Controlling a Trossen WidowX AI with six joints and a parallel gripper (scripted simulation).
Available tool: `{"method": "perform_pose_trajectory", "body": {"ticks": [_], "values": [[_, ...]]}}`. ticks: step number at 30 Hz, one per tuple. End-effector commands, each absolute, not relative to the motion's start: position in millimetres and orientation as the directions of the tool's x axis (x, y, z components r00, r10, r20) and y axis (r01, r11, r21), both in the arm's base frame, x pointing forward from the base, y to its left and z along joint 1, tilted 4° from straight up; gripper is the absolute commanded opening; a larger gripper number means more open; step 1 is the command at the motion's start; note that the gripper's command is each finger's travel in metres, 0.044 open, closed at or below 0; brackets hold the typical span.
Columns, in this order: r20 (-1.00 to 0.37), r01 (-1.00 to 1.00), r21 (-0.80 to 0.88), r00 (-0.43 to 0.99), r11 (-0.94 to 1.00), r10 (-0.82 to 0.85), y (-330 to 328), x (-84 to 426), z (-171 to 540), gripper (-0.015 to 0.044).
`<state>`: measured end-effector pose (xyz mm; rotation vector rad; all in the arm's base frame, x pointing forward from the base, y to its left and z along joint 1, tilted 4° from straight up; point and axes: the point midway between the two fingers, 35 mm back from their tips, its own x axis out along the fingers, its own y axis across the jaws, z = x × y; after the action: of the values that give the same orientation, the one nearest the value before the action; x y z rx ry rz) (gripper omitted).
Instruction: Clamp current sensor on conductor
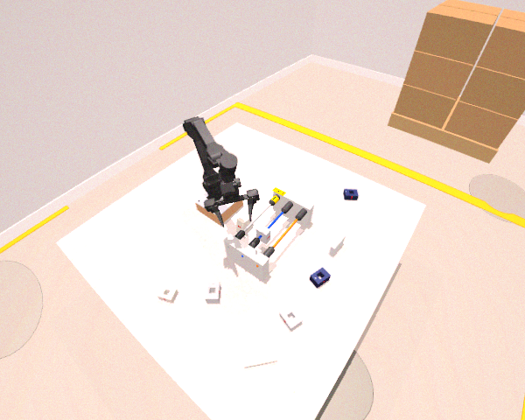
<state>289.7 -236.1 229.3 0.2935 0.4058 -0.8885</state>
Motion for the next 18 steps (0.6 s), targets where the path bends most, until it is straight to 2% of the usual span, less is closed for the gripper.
{"method": "perform_pose_trajectory", "body": {"ticks": [1, 7, 12, 18], "values": [[-0.321, 0.597, 0.093, 0.776, 0.797, -0.544, -169, 319, 258, 0.044], [-0.129, 0.287, 0.065, 0.952, 0.956, -0.277, -78, 331, 294, 0.044], [0.029, 0.032, 0.009, 0.999, 0.999, -0.032, -9, 319, 320, 0.044], [0.05, 0.0, 0.0, 0.999, 1.0, 0.0, 0, 316, 323, 0.044]]}}
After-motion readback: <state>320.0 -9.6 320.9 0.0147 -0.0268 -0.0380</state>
